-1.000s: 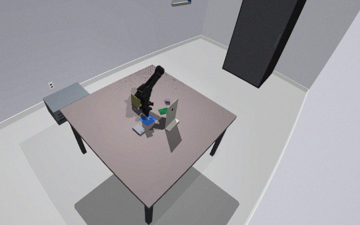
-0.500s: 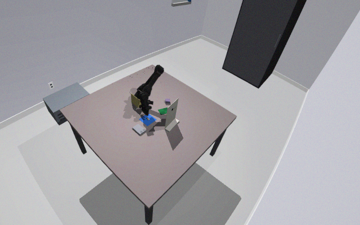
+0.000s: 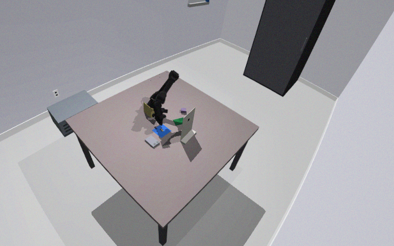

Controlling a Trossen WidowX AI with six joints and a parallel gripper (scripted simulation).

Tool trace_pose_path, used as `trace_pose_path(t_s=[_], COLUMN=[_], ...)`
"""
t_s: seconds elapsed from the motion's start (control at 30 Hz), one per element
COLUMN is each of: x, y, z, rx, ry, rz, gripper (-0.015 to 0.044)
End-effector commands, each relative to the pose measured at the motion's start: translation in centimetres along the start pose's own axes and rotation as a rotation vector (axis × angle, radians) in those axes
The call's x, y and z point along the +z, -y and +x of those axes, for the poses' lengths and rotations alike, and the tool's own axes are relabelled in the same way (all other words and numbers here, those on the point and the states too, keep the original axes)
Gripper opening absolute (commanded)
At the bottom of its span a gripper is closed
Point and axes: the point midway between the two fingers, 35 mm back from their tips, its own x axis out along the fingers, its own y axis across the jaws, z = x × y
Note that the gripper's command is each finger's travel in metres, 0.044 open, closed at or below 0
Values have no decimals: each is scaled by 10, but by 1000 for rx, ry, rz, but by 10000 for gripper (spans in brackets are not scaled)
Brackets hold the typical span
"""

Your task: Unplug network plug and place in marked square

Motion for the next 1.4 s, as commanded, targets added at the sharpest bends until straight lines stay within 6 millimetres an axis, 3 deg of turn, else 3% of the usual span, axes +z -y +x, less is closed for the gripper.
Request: trace_pose_path(t_s=[0.0, 1.37], x=[0, 2], y=[6, 31], z=[-5, -53], rx=[-8, -9], ry=[1, 4], rz=[-7, -7], gripper=[156, 156])
